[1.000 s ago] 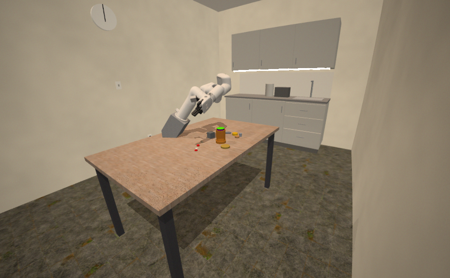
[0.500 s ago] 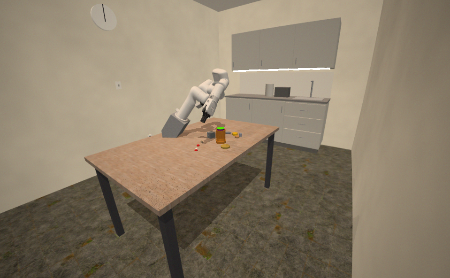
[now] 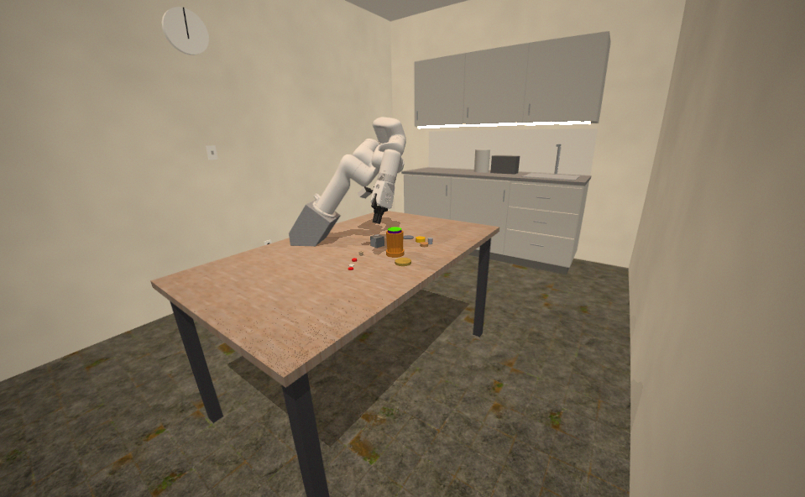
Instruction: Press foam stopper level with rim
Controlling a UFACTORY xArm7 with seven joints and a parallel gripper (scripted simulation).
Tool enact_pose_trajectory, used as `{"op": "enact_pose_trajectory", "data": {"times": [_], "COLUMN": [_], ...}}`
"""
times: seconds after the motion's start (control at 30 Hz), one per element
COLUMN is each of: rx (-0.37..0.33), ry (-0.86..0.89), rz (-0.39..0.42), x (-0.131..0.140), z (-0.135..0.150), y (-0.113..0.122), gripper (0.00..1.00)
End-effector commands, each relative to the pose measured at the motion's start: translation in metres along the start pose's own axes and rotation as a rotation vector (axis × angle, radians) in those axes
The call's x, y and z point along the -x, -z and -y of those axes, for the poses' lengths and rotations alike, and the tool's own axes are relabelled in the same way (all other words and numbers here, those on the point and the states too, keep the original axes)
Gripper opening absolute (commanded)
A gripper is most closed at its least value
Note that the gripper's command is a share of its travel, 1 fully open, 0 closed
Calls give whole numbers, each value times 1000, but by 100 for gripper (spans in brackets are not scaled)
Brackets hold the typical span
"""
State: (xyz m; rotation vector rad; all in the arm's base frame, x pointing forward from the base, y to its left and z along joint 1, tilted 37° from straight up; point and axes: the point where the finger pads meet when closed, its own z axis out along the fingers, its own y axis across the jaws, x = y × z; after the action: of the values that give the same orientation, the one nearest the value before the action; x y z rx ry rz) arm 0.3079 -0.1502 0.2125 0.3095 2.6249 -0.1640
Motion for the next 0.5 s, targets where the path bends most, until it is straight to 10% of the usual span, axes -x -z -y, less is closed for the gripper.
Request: {"op": "enact_pose_trajectory", "data": {"times": [0.0,0.47], "rx": [124,249], "ry": [-23,-38], "rz": [31,50], "x": [6,12], "z": [-36,-70], "y": [4,11], "gripper": [0,0]}}
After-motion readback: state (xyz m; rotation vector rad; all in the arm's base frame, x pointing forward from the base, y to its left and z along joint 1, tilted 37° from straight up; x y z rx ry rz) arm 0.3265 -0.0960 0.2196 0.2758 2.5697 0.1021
